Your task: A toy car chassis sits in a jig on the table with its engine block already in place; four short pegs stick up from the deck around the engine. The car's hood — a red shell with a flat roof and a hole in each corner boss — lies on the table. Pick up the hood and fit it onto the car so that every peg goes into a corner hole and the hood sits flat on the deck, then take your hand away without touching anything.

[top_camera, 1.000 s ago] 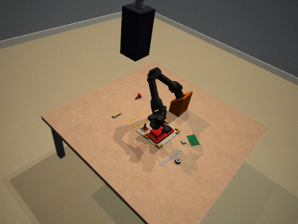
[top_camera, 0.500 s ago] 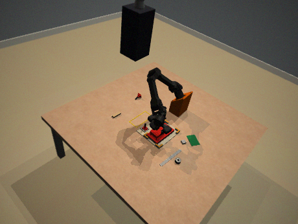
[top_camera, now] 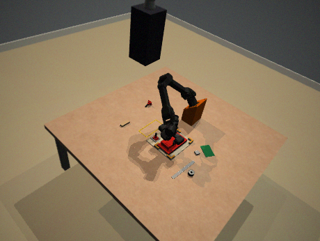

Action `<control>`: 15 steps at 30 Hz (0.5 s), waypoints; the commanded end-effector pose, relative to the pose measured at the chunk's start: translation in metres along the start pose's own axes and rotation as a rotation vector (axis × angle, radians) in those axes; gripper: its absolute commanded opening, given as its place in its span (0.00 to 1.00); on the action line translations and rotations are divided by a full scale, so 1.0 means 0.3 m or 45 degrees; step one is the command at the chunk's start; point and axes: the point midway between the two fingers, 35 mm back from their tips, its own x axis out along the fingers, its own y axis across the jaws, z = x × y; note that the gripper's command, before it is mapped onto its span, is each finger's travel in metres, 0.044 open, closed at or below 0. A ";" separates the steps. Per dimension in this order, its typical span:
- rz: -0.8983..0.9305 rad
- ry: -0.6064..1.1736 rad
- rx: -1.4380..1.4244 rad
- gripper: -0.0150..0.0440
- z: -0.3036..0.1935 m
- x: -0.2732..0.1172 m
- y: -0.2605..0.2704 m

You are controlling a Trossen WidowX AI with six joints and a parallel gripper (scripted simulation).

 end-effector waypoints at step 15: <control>-0.005 0.003 -0.006 0.25 -0.002 0.004 0.001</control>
